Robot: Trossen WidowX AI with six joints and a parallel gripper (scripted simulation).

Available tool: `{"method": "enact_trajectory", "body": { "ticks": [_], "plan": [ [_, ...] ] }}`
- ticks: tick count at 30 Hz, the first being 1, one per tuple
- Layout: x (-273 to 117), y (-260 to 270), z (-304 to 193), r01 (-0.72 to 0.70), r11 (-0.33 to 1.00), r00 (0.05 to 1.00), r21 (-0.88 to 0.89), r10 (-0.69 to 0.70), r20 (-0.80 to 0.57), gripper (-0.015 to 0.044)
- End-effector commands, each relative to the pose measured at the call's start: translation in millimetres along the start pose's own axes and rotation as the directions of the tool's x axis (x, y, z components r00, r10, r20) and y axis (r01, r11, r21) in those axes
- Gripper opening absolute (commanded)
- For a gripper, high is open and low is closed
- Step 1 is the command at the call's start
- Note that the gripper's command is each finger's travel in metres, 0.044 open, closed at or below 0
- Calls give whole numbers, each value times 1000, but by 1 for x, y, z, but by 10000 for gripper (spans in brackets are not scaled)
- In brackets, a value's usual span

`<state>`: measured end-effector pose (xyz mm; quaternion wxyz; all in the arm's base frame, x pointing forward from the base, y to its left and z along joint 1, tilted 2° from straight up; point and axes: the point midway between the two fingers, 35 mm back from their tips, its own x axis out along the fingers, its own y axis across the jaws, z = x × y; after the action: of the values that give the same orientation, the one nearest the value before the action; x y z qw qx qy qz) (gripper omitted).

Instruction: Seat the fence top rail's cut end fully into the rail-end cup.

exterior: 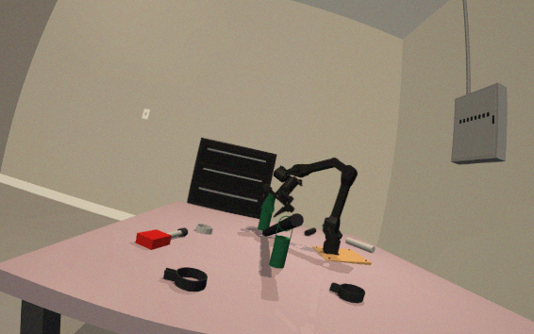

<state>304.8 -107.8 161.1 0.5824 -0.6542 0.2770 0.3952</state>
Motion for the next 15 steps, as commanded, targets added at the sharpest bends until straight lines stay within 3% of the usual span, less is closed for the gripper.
{"method": "enact_trajectory", "body": {
  "ticks": [1,6,10,15],
  "plan": [
    [-13,-8,10,9,1000,1000,-1,-9,-8,440],
    [-11,-8,12,6,999,1000,44,-6,-4,440],
    [-23,-19,35,-3,944,1000,331,8,-12,440],
    [-42,-30,64,5,751,1000,660,17,-26,440]
  ]
}}
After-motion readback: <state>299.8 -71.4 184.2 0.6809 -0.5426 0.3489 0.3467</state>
